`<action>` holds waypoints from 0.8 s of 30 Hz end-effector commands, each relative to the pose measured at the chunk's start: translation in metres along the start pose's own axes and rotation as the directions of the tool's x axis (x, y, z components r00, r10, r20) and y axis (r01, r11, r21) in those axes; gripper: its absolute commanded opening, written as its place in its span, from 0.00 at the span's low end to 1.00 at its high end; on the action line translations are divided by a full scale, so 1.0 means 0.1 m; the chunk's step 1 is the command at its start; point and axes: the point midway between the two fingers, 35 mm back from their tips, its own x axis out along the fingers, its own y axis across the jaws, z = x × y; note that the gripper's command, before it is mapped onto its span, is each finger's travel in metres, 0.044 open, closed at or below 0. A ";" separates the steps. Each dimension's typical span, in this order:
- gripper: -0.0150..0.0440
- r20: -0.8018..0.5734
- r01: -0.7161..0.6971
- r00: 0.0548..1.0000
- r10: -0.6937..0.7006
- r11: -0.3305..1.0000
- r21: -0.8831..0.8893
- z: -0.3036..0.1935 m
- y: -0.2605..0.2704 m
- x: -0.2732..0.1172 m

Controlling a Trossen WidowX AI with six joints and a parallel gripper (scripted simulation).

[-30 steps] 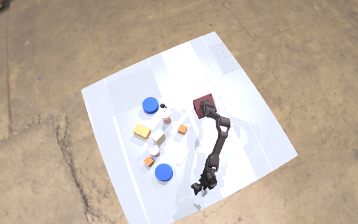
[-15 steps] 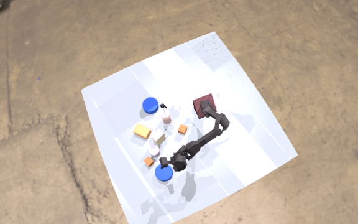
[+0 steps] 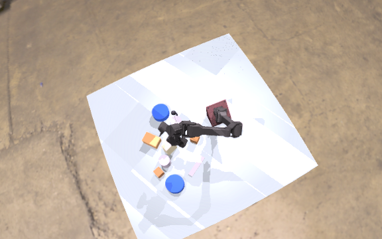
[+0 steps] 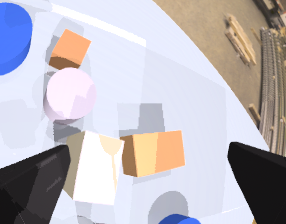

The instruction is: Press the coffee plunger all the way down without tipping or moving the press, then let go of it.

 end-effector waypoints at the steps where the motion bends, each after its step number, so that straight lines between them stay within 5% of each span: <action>1: 1.00 0.009 0.008 1.000 -0.011 0.976 0.217 -0.43 -0.32 -0.34; 14: 1.00 0.230 -0.047 0.954 -0.192 0.662 0.748 -1.43 -0.78 -1.50; 24: 1.00 0.217 -0.032 0.953 -0.210 0.643 0.765 -1.63 -0.53 -1.15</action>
